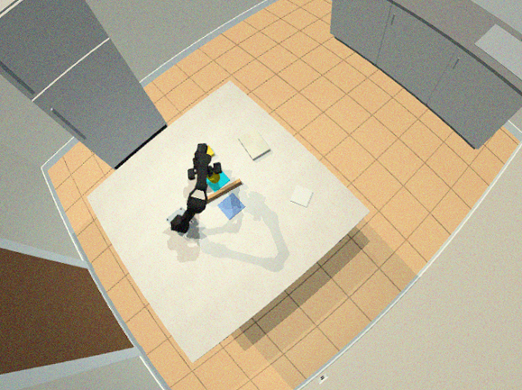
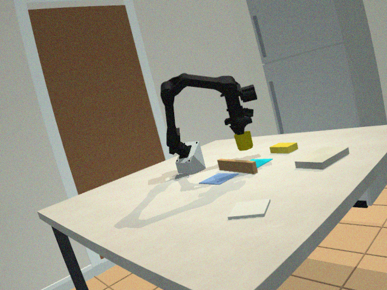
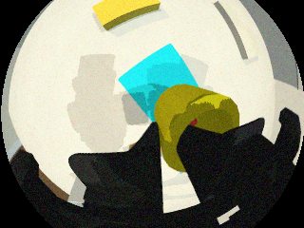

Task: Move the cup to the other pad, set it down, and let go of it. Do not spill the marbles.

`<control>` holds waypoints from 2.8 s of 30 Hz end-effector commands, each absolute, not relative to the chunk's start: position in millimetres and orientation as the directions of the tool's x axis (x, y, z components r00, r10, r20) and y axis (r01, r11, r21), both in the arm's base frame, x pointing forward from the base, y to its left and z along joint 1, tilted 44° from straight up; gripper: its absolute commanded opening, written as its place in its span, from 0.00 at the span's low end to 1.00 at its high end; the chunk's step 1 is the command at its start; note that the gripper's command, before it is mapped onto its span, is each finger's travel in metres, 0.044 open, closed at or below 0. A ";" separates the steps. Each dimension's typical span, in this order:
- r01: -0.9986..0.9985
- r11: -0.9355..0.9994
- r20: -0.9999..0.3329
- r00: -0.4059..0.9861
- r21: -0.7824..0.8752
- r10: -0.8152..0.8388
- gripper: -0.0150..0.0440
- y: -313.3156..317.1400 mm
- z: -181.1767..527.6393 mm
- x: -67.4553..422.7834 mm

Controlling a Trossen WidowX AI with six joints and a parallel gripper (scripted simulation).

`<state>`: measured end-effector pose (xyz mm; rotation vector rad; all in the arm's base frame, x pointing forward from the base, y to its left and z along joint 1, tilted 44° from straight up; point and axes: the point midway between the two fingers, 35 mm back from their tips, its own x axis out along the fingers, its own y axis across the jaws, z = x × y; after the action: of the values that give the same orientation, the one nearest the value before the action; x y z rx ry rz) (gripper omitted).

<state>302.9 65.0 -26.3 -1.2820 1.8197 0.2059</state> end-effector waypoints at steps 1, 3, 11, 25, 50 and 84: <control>-0.824 0.458 -0.730 -0.082 -0.333 -0.678 0.25 73.6 -31.6 307.5; -0.824 0.458 -0.730 -0.082 -0.333 -0.678 0.25 76.6 -34.1 308.8; -0.824 0.459 -0.730 -0.082 -0.333 -0.678 0.25 80.8 -40.4 311.0; -0.824 0.458 -0.730 -0.082 -0.334 -0.678 0.25 66.6 -56.3 310.1; -0.824 0.458 -0.729 -0.082 -0.335 -0.680 0.25 38.5 -87.3 306.6; -0.819 0.464 -0.732 -0.082 -0.337 -0.676 0.50 37.9 -88.1 307.8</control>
<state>307.1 36.6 -89.4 -1.2687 1.8134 0.2004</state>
